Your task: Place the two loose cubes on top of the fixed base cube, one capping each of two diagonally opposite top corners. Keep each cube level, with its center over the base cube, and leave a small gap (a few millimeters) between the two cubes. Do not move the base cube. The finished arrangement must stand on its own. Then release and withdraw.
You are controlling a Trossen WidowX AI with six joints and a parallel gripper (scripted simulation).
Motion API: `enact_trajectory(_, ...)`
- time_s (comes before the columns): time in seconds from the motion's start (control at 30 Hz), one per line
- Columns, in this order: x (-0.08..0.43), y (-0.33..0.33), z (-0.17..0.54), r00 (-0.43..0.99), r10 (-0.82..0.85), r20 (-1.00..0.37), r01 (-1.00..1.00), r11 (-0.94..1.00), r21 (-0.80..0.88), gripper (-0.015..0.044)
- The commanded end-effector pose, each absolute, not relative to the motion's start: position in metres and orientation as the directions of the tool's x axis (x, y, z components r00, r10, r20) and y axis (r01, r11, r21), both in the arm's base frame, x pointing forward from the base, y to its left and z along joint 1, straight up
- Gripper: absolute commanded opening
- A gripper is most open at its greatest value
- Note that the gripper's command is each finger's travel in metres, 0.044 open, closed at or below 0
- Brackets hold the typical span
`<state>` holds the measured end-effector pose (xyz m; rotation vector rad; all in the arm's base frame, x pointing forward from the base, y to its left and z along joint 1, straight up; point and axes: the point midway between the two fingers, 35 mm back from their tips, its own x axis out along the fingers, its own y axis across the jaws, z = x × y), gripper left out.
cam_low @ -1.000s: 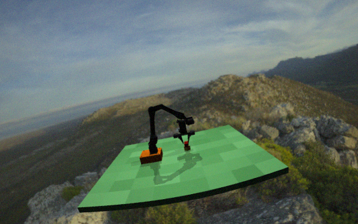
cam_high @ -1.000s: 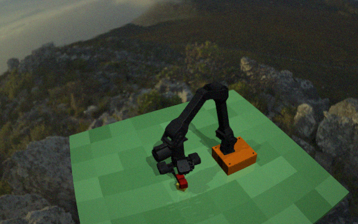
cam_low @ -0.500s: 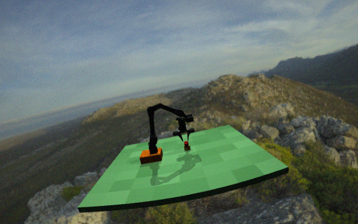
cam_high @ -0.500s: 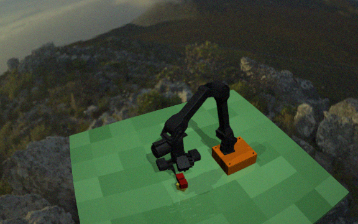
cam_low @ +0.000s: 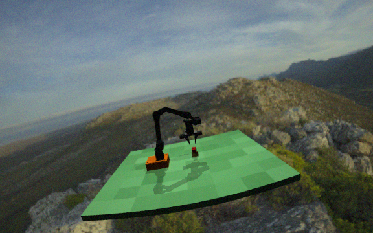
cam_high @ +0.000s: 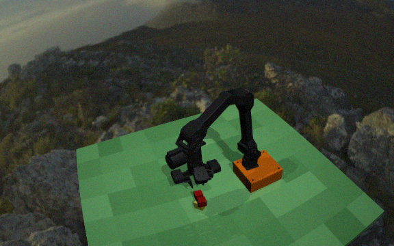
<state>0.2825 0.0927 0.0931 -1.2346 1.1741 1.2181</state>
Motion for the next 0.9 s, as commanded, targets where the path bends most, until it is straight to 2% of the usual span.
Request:
enact_trajectory(0.0, 0.283, 0.093, 0.101, 0.026, 0.009, -1.000, -0.999, -0.028, -0.026, 0.0205)
enact_trajectory(0.13, 0.283, 0.093, 0.101, 0.026, 0.009, -1.000, -0.999, -0.028, -0.026, 0.0205)
enact_trajectory(0.37, 0.282, 0.095, 0.102, 0.023, 0.009, -1.000, -0.999, -0.028, -0.023, 0.0389)
enact_trajectory(0.4, 0.281, 0.102, 0.102, 0.024, 0.010, -1.000, -0.999, -0.027, -0.024, 0.0400)
enact_trajectory(0.7, 0.229, 0.215, 0.105, 0.020, 0.023, -1.000, -1.000, -0.024, -0.020, 0.0400)
enact_trajectory(0.87, 0.222, 0.223, 0.105, 0.017, 0.021, -1.000, -0.999, -0.028, -0.018, 0.0400)
